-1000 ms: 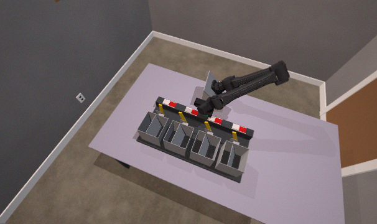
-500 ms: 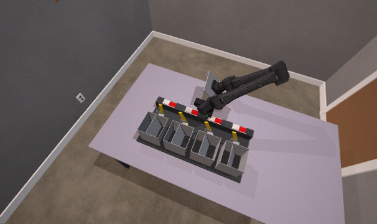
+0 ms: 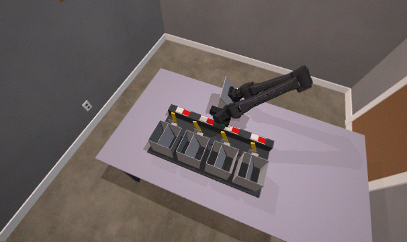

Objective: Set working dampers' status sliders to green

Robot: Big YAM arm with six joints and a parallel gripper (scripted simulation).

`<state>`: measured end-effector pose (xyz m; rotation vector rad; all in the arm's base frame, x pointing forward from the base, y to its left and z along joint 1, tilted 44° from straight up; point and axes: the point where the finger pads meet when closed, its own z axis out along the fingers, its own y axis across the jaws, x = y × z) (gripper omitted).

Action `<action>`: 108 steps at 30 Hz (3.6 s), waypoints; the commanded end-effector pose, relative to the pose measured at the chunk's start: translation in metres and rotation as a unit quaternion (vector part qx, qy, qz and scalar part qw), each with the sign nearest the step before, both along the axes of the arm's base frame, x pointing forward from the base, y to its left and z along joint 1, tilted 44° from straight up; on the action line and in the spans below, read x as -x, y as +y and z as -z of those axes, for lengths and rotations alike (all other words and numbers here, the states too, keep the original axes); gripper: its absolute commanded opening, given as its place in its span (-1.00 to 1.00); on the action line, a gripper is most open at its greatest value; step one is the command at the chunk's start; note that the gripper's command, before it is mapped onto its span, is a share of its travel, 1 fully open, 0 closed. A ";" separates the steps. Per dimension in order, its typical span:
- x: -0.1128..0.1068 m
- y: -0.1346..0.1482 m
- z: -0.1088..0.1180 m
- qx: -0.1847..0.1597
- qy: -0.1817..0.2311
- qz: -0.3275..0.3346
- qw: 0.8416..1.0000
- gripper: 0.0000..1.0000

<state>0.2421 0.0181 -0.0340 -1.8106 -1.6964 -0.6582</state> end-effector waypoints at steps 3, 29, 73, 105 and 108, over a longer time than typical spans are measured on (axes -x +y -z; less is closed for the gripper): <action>-0.016 -0.002 -0.002 0.006 -0.011 -0.003 1.000 -1.00; -0.007 0.003 0.003 0.002 -0.002 -0.003 1.000 -1.00; -0.002 0.012 0.009 0.001 0.000 -0.003 1.000 -1.00; -0.001 0.016 0.003 0.000 0.003 -0.003 1.000 -1.00; -0.001 0.017 0.002 0.000 0.001 -0.003 1.000 -1.00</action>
